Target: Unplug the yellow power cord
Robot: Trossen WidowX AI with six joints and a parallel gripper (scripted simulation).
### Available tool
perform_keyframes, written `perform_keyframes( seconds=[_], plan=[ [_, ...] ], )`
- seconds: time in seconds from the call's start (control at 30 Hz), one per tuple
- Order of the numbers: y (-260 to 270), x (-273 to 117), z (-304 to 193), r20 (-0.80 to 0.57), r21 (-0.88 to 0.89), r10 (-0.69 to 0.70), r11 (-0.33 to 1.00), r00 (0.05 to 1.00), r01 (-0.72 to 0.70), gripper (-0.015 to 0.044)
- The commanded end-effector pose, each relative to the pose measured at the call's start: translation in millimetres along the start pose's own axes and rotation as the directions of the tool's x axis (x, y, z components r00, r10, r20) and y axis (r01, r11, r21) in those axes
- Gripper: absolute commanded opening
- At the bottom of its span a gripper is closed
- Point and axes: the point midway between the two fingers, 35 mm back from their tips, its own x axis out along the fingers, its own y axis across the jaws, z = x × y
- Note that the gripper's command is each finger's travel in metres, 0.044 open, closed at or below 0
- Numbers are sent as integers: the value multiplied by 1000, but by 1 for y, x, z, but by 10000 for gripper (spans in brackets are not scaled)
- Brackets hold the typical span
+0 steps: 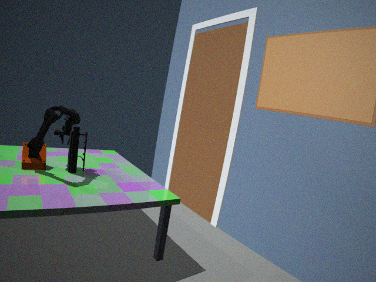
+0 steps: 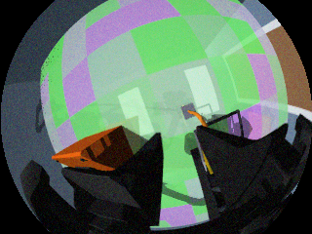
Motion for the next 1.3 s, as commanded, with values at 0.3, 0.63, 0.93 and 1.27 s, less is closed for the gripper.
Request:
perform_keyframes(
  seconds=[0.3,0.63,0.93,1.27],
  plan=[
    [-34,16,0,-162,-241,-90,969,983,49,160],
    [-38,13,-13,-162,-242,-90,969,983,49,160],
    [-42,11,-26,-163,-242,-90,969,983,49,160],
    [-44,9,-38,-164,-242,-90,969,982,48,160]
  ],
)
